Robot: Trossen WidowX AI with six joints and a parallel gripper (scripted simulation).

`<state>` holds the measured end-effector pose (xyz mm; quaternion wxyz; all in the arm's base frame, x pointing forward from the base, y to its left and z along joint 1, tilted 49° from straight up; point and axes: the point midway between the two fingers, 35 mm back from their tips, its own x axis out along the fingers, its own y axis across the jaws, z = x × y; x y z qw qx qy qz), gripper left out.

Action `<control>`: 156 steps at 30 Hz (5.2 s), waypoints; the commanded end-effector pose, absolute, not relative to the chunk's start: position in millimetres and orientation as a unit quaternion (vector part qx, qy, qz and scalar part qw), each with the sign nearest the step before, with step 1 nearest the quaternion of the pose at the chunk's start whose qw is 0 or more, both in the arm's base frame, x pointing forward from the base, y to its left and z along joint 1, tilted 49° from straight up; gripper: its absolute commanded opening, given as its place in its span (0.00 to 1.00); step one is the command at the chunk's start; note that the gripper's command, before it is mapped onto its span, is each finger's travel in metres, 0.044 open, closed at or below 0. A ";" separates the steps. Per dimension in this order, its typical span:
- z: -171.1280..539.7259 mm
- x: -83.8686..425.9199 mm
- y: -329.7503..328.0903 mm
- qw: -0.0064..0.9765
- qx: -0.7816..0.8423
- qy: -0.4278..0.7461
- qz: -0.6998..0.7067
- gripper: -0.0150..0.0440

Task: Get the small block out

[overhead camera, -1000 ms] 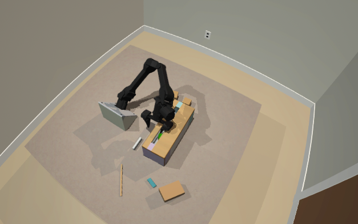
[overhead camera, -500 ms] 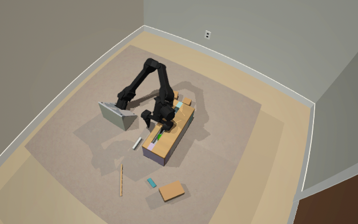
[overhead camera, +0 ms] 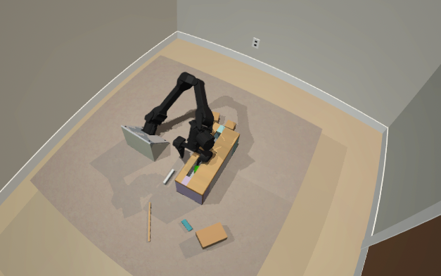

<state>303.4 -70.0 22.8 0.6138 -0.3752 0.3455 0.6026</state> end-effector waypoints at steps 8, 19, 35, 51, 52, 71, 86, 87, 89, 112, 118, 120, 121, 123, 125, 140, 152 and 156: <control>13.8 303.9 -78.2 0.611 -0.378 0.346 0.603 0.93; 1.6 304.6 -89.2 0.611 -0.378 0.346 0.603 0.93; -27.1 306.0 -115.1 0.611 -0.379 0.347 0.602 0.93; 14.1 302.8 -162.4 0.613 -0.373 0.348 0.603 0.93; 14.1 302.8 -162.4 0.613 -0.373 0.348 0.603 0.93; -3.1 289.1 -180.7 0.699 0.304 0.631 0.144 0.74; -12.7 277.8 -194.2 0.342 0.721 0.558 -0.226 0.74; -13.2 277.2 -194.9 0.314 0.736 0.548 -0.244 0.74; -14.0 276.0 -196.3 0.257 0.762 0.525 -0.278 0.74; -21.8 264.5 -210.8 -0.333 0.774 0.231 -0.486 0.74; -21.8 264.5 -210.8 -0.333 0.774 0.231 -0.486 0.74; -21.8 264.5 -210.8 -0.333 0.774 0.231 -0.486 0.74; -21.8 264.5 -210.8 -0.333 0.774 0.231 -0.486 0.74; -21.8 264.5 -210.8 -0.333 0.774 0.231 -0.486 0.74; -23.6 264.7 -209.5 -0.333 0.774 0.231 -0.486 0.74; -91.5 263.1 -141.3 -0.333 0.775 0.232 -0.485 0.74; -104.6 264.7 -126.7 -0.332 0.775 0.232 -0.485 0.74; -108.7 265.0 -121.6 -0.332 0.775 0.232 -0.485 0.74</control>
